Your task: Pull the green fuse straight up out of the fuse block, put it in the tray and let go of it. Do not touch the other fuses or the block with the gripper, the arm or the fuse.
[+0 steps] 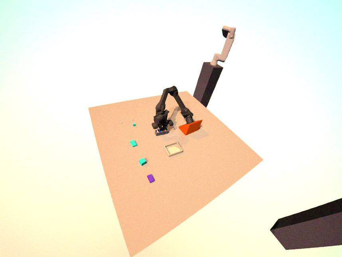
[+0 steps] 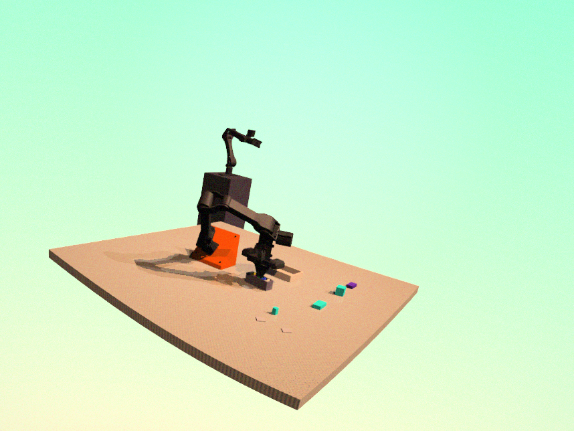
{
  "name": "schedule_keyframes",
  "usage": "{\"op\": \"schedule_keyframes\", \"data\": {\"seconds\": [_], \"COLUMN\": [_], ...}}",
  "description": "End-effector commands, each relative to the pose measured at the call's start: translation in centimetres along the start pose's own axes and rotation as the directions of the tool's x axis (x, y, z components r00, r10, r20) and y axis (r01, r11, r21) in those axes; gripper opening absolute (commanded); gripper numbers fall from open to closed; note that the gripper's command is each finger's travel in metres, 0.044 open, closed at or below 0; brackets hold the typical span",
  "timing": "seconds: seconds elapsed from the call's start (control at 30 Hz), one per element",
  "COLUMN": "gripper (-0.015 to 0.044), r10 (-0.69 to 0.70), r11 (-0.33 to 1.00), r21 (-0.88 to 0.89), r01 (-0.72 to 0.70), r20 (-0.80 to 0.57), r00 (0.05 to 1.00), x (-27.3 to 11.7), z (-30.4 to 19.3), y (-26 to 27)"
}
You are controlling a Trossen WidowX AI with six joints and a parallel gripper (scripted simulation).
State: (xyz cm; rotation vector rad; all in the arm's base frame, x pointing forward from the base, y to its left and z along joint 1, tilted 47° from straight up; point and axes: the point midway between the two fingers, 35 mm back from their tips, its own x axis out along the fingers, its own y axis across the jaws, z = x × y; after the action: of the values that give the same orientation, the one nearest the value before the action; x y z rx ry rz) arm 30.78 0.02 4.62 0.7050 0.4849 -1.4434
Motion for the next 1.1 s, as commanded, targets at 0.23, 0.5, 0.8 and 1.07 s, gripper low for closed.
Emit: {"op": "schedule_keyframes", "data": {"seconds": [0.23,0.5,0.8,1.07], "gripper": [0.0,0.0,0.0,0.0], "r10": [0.0,0.0,0.0,0.001], "r11": [1.0,1.0,1.0,1.0], "r21": [0.001,0.0,-0.001,-0.002], "r01": [0.0,0.0,0.0,-0.001], "r20": [0.0,0.0,0.0,0.0], "r00": [1.0,1.0,1.0,1.0], "x": [0.0,-0.3,-0.8,-1.2], "z": [0.0,0.0,0.0,0.0], "y": [0.0,0.0,0.0,0.1]}}
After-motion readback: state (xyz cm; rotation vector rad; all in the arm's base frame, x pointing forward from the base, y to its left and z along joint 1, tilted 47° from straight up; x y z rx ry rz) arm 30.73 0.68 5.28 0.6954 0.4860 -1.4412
